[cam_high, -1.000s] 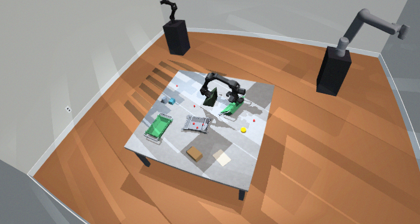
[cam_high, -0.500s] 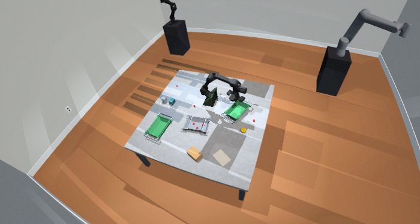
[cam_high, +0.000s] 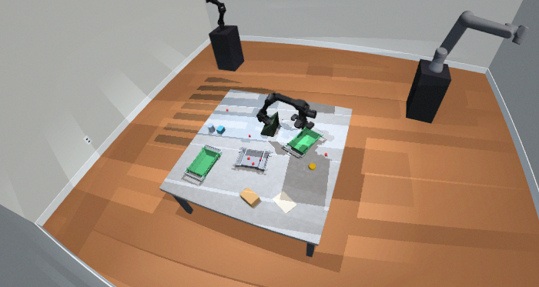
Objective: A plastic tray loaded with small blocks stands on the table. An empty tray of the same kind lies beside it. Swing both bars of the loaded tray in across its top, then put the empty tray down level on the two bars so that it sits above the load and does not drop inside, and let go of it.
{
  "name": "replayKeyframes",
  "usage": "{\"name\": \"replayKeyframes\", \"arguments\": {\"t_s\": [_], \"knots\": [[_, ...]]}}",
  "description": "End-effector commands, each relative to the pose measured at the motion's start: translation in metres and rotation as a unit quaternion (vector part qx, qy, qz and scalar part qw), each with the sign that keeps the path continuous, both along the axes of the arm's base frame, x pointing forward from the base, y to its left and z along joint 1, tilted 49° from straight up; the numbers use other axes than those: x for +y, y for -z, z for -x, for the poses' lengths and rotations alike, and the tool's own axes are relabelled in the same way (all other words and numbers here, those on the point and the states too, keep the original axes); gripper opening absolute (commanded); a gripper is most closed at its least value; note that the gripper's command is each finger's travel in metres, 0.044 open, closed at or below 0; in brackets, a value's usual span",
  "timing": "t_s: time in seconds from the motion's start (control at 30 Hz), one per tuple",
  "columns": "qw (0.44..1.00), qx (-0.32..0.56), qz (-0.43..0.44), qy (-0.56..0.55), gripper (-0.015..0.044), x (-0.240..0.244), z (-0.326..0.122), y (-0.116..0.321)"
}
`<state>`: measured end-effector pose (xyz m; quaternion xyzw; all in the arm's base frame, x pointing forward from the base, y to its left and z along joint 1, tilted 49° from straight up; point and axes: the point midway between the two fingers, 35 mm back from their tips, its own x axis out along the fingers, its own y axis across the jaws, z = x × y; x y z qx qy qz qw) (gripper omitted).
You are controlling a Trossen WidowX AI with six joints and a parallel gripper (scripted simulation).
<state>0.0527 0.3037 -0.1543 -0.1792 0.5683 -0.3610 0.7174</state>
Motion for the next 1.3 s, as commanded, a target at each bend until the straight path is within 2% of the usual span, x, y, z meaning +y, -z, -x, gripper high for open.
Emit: {"name": "replayKeyframes", "arguments": {"t_s": [0.0, 1.03, 1.27], "knots": [[1.000, 0.000, 0.003, 0.000, 0.0000, -0.0021, -0.0001, 0.0012], [1.000, 0.000, 0.003, 0.000, 0.0000, -0.0021, -0.0001, 0.0012], [1.000, 0.001, 0.003, -0.001, 0.0184, -0.0010, 0.0000, 0.0003]]}}
